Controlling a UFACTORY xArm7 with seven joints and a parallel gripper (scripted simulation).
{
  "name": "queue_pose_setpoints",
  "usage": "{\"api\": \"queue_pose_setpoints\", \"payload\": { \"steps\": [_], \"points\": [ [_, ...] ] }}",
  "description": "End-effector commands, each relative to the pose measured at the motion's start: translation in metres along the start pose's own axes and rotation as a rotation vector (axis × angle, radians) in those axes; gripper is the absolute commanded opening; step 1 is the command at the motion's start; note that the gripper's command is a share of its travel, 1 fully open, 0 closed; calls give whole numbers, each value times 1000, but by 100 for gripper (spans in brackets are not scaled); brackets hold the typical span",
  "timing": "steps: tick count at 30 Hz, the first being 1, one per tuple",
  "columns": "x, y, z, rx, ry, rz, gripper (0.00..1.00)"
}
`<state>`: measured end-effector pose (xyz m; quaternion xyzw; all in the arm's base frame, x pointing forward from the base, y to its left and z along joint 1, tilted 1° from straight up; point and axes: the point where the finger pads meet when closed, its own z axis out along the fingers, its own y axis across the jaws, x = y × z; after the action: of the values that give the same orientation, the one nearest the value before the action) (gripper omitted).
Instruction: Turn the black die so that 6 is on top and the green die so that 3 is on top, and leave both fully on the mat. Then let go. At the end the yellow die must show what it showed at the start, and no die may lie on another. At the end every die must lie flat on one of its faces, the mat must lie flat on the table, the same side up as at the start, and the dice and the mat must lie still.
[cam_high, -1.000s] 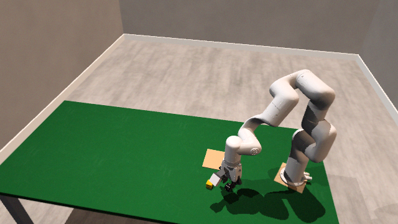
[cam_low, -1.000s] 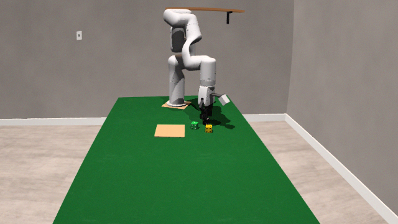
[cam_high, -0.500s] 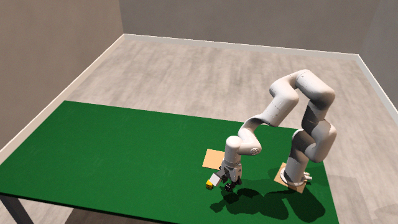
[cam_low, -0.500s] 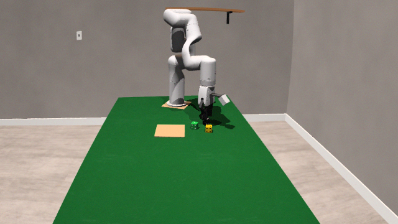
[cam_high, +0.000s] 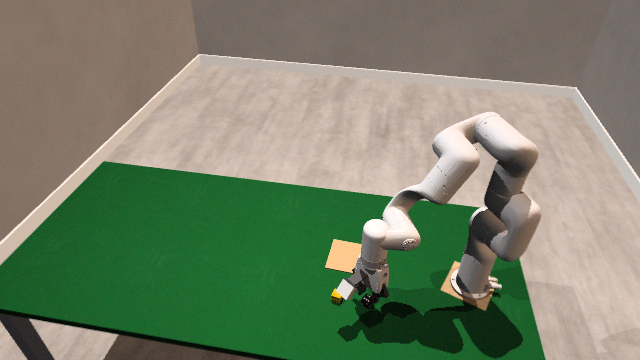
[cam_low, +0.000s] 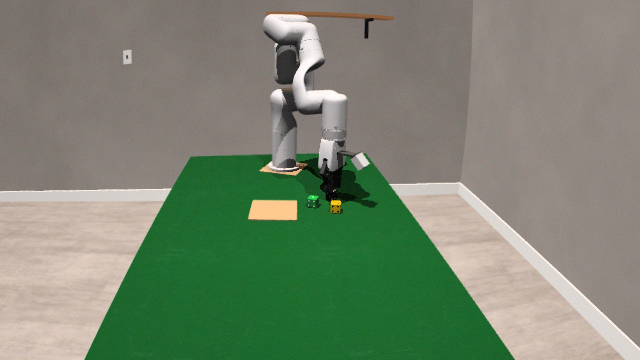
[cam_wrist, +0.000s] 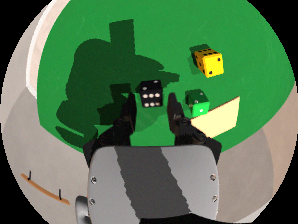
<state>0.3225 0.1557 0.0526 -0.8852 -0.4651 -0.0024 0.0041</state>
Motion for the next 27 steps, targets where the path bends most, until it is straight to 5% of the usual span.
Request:
{"api": "queue_pose_setpoints", "payload": {
  "steps": [1,27],
  "points": [
    [1,1,3,-2,4,0,47],
    [2,1,30,-2,4,0,47]
  ]
}}
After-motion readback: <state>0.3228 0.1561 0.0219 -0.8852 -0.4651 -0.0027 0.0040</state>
